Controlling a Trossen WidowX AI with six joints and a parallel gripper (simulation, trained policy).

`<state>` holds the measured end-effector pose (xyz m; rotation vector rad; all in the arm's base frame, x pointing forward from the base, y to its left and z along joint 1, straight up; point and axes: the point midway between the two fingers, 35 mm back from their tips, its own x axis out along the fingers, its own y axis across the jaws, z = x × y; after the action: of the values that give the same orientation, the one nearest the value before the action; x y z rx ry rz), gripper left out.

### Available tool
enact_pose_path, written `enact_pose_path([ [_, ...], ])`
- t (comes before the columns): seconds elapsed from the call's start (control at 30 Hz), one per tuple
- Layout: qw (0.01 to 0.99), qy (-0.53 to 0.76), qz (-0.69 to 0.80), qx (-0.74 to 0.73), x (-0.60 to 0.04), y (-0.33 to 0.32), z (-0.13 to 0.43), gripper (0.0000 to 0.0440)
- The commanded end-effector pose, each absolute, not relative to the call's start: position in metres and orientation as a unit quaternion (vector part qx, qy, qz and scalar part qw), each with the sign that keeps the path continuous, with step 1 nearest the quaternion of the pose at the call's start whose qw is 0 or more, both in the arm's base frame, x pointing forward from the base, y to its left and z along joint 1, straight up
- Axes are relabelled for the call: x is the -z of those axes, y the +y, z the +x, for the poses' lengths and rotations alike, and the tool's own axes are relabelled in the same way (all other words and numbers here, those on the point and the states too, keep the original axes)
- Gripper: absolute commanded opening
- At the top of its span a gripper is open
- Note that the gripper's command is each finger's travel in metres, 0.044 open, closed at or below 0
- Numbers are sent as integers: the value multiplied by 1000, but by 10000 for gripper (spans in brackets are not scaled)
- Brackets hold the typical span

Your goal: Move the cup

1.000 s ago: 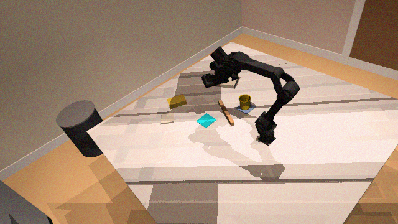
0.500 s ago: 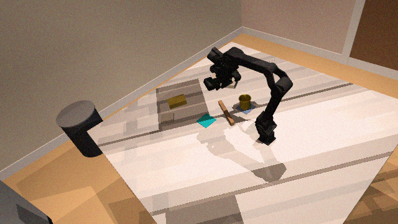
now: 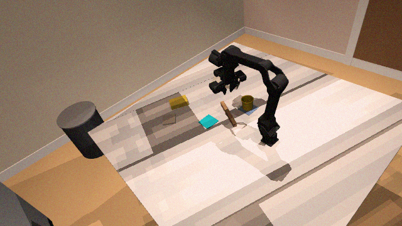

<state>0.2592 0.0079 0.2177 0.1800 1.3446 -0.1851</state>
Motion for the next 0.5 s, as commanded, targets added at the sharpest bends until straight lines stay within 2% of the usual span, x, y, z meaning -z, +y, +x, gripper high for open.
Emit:
enact_pose_path([
  [0.0,762,637,75,91,-215,3,257,171],
  [0.47,710,692,69,112,-198,-14,251,173],
])
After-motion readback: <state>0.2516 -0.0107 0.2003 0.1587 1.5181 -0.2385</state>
